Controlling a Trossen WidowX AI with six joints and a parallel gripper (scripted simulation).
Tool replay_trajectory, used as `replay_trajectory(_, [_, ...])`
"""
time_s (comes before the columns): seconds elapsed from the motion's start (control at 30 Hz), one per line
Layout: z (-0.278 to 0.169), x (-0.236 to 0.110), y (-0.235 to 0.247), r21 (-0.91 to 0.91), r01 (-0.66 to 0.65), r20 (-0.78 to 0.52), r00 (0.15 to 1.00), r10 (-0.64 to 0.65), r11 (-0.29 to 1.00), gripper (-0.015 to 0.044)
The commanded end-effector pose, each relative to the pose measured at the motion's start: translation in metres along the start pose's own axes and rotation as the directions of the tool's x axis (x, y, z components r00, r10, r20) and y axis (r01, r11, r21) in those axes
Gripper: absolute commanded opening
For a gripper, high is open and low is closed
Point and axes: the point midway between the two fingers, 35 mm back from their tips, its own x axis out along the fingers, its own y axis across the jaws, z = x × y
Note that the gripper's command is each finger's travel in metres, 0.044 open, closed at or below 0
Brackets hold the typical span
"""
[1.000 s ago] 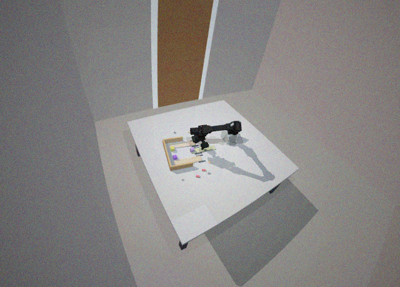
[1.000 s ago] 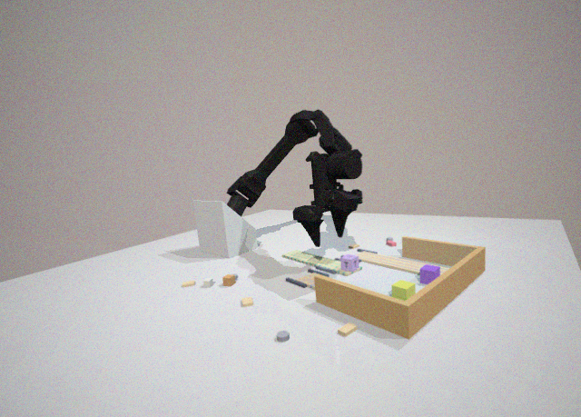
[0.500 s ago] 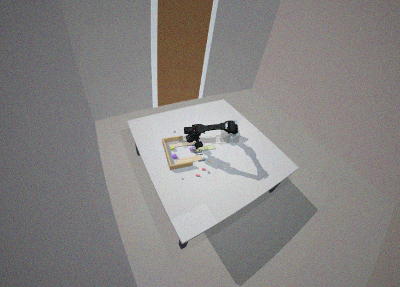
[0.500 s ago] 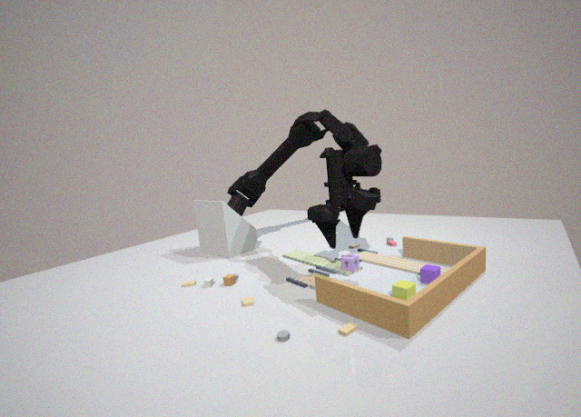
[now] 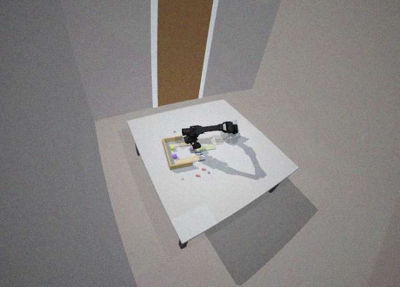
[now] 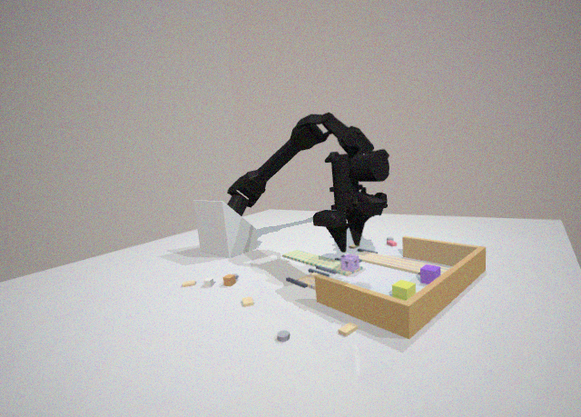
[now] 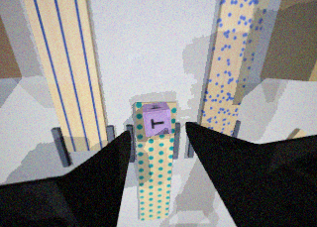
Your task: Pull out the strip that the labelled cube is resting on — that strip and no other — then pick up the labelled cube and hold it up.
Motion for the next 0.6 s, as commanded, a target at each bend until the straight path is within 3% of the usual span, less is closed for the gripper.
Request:
replay_trajectory(0.0, [-0.001, 0.009, -0.002, 0.011, -0.003, -0.006, 1.000, 0.003, 1.000, 0.0250])
replay_trajectory(0.57, [-0.002, 0.037, -0.001, 0.011, -0.004, -0.006, 1.000, 0.004, 1.000, 0.0250])
